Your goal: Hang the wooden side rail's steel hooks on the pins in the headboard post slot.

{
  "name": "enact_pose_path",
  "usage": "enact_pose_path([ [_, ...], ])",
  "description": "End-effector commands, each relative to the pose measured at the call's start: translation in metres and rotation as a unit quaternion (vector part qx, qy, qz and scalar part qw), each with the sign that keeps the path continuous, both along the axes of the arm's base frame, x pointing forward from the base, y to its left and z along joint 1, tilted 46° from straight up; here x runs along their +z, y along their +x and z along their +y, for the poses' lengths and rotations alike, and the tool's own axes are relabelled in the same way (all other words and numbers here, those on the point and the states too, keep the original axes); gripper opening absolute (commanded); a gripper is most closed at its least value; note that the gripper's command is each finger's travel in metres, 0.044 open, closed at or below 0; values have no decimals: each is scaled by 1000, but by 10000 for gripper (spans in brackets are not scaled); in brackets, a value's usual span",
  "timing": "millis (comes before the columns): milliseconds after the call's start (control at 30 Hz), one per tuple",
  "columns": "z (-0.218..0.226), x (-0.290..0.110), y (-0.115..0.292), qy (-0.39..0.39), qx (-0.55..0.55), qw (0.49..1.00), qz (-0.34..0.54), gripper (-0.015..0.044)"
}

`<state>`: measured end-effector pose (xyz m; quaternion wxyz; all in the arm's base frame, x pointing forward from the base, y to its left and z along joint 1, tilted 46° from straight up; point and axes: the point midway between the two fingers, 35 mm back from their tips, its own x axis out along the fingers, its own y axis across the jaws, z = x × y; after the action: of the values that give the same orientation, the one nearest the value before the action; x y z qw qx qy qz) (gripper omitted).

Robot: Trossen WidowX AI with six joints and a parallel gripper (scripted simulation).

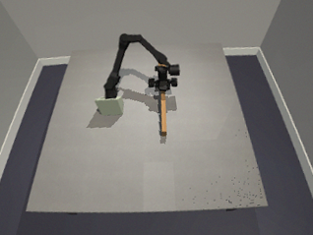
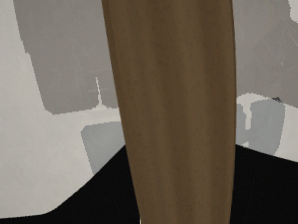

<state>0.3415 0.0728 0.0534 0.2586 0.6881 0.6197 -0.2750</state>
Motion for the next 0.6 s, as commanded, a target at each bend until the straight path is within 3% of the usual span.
enact_pose_path([
  [0,0,2,1,0,-2,1000,0,0],
  [567,1,3,1,0,-2,1000,0,0],
])
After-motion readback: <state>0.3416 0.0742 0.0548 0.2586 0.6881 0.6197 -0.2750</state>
